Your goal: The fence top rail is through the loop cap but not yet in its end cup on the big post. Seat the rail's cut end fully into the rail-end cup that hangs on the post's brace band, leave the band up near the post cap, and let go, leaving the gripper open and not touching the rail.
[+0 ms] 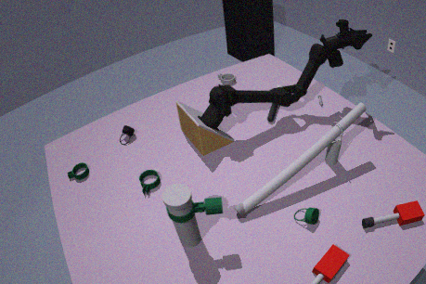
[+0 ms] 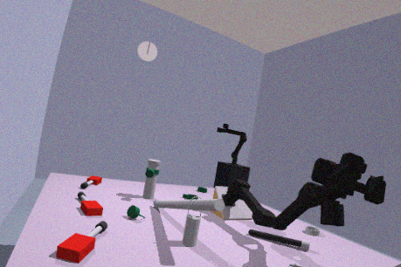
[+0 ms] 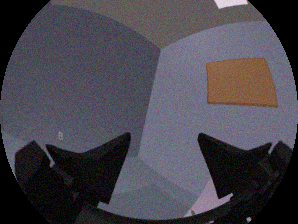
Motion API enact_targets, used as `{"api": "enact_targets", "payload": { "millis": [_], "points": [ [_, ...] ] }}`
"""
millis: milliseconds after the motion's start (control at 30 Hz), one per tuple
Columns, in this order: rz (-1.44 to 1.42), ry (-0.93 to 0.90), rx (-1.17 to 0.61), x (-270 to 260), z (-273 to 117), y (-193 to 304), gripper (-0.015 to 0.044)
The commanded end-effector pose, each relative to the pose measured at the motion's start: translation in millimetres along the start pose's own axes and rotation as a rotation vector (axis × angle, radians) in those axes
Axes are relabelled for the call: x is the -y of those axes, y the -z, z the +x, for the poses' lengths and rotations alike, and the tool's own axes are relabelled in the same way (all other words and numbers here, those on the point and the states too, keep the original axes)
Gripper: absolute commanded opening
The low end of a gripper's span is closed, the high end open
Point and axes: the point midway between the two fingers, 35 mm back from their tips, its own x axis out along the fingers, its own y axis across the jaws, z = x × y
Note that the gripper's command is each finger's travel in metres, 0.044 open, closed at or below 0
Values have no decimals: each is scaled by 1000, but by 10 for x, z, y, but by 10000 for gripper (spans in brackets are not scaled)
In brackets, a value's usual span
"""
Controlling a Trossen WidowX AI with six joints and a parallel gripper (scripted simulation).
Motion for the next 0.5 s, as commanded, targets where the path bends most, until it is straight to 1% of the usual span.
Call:
{"api": "enact_targets", "payload": {
  "millis": [0,33,267,467],
  "points": [
    [-2,1,6,2,-1,-30,426],
    [-7,6,22,10,-6,-121,440],
    [-70,111,216,276,-147,-1257,440],
    [-112,274,341,773,-385,-2159,440]
  ]
}}
